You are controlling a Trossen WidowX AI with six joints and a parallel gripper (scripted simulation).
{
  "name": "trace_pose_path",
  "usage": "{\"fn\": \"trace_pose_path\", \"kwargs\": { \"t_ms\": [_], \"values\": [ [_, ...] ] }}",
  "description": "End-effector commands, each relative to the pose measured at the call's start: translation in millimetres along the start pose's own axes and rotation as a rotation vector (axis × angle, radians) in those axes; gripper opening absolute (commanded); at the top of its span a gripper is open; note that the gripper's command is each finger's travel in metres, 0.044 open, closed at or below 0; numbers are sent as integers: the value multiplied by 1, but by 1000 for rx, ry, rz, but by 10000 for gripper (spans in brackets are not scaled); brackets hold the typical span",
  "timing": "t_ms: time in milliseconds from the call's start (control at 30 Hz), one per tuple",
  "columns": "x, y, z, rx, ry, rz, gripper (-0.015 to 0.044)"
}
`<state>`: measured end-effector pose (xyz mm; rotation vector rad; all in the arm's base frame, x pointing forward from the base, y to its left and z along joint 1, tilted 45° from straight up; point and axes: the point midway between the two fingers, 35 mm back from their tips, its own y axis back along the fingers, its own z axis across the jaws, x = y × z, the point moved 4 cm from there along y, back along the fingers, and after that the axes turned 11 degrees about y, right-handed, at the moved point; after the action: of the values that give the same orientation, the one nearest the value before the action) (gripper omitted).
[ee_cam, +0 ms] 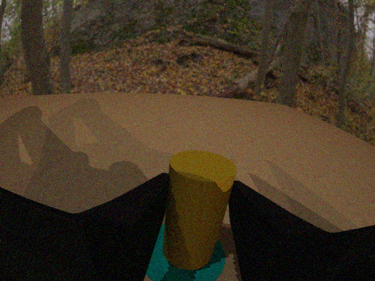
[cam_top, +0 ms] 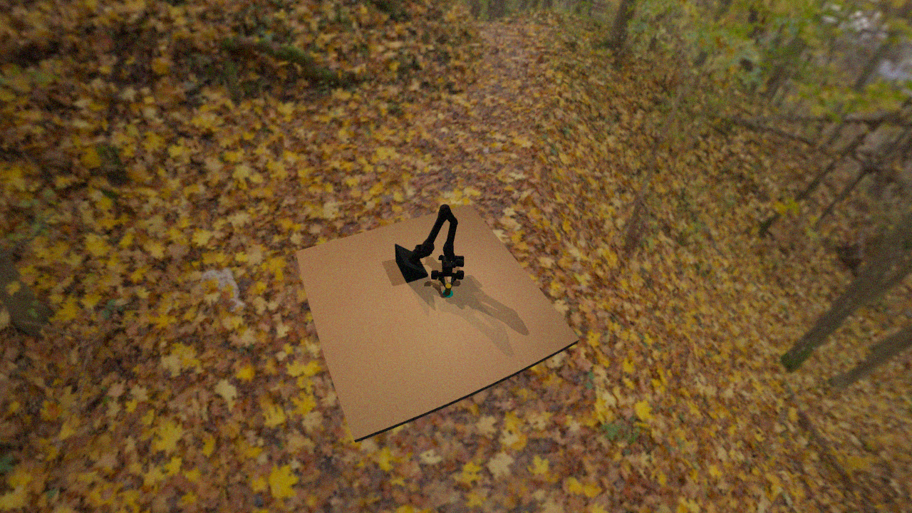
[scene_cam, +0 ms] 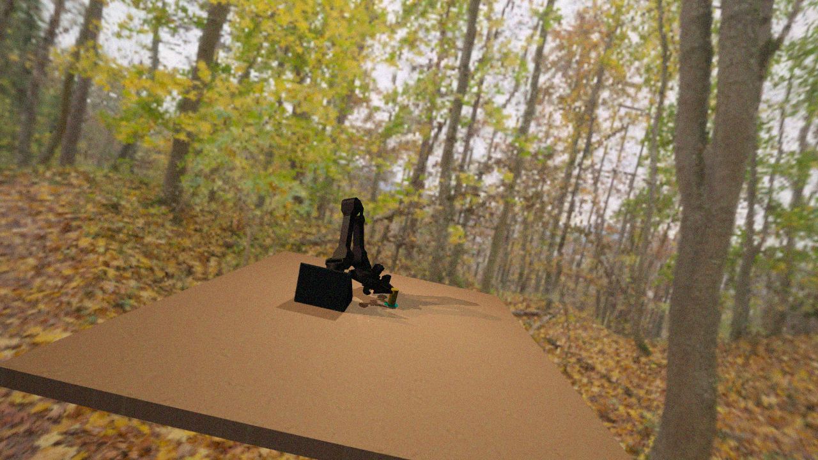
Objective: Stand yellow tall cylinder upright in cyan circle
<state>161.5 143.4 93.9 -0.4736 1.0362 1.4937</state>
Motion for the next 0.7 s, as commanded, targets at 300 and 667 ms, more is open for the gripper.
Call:
{"fn": "trace_pose_path", "kwargs": {
  "t_ms": [300,667],
  "values": [
    [3,0,3,-3,-10,-5,105],
    [3,0,3,-3,-10,-5,368]
  ]
}}
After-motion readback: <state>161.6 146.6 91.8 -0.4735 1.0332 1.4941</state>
